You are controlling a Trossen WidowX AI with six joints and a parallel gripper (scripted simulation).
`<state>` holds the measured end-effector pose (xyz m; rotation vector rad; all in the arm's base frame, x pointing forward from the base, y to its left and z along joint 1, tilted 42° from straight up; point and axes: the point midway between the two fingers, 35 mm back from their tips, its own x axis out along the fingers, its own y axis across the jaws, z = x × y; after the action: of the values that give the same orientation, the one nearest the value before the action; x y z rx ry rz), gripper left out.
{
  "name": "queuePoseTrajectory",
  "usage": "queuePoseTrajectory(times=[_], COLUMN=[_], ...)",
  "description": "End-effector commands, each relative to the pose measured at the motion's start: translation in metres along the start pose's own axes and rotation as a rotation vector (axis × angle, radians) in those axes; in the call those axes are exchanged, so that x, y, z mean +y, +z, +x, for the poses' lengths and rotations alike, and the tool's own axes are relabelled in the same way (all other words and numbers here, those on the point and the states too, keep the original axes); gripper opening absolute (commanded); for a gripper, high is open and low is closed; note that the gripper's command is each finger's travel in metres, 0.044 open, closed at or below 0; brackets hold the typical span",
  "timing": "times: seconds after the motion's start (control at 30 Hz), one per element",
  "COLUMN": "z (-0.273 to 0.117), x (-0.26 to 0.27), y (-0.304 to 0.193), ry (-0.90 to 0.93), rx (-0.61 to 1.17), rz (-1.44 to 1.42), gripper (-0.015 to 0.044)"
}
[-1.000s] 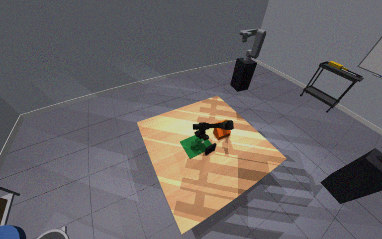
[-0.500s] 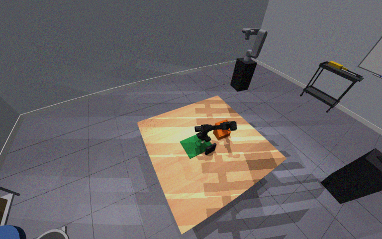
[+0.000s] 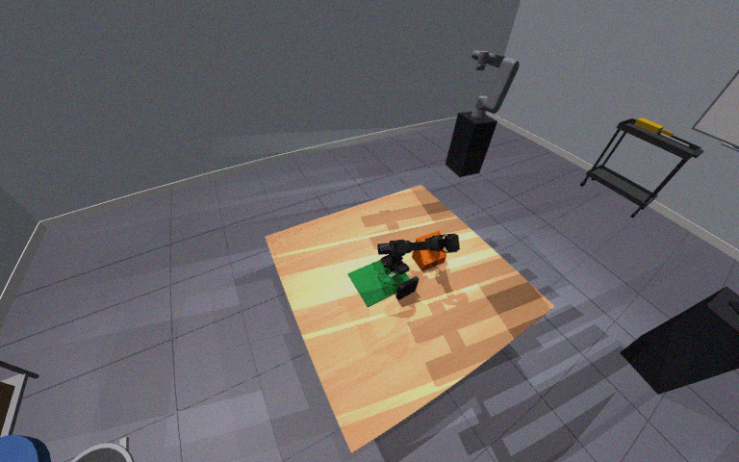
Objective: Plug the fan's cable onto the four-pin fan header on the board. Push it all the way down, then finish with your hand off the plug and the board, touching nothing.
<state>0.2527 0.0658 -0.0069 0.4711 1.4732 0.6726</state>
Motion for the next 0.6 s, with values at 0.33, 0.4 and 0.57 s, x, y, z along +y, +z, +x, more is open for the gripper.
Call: queuePoseTrajectory(times=[0.33,0.4,0.57], z=[0.022,0.022,0.022], x=[0.001,0.001,0.001], y=[-0.002,-0.002,-0.002], ry=[0.005,0.005,0.005], rx=[0.0,0.0,0.0], rz=[-0.003,-0.003,-0.003], gripper=[0.0,0.0,0.0])
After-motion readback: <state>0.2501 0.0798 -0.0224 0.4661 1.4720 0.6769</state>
